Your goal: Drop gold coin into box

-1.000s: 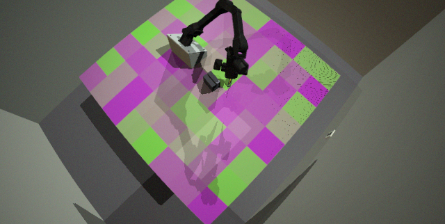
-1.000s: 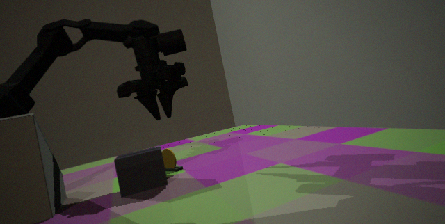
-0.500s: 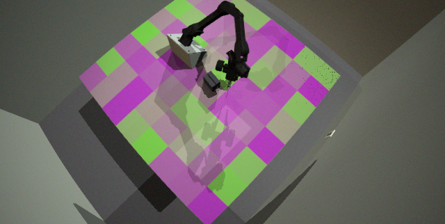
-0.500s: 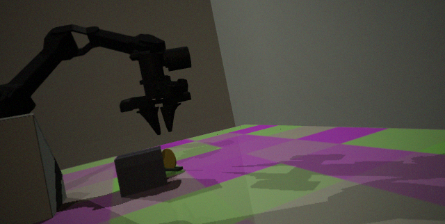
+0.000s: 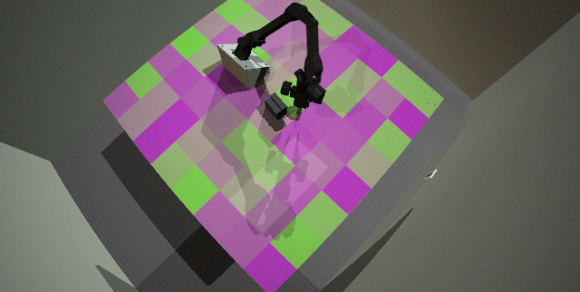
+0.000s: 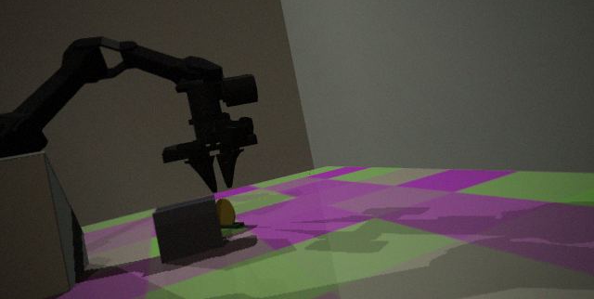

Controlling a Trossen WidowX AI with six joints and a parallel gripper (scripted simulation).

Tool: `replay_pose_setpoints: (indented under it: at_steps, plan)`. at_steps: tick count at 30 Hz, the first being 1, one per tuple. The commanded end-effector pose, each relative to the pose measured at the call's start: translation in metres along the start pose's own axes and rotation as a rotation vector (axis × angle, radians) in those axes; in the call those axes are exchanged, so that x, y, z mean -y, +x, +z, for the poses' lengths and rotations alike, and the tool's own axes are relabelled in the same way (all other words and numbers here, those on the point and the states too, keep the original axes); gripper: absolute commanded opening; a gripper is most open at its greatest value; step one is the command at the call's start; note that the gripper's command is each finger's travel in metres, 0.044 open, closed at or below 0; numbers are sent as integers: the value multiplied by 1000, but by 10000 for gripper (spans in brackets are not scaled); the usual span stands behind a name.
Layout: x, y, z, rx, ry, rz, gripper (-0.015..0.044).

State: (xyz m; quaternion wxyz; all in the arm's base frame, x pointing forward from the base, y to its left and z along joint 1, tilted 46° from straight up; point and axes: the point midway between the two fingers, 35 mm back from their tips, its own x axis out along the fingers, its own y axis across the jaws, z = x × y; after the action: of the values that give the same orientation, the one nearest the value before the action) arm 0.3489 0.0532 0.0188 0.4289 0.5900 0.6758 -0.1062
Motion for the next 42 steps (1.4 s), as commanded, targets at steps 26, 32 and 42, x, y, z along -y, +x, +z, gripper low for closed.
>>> replay_pose_setpoints:
  at_steps: [26, 32, 42]
  plan:
    - [2, 49, -2, -9, 5, -4, 161]
    - [3, 58, -3, -10, 5, -3, 161]
    - [3, 62, -3, -11, 5, -3, 3]
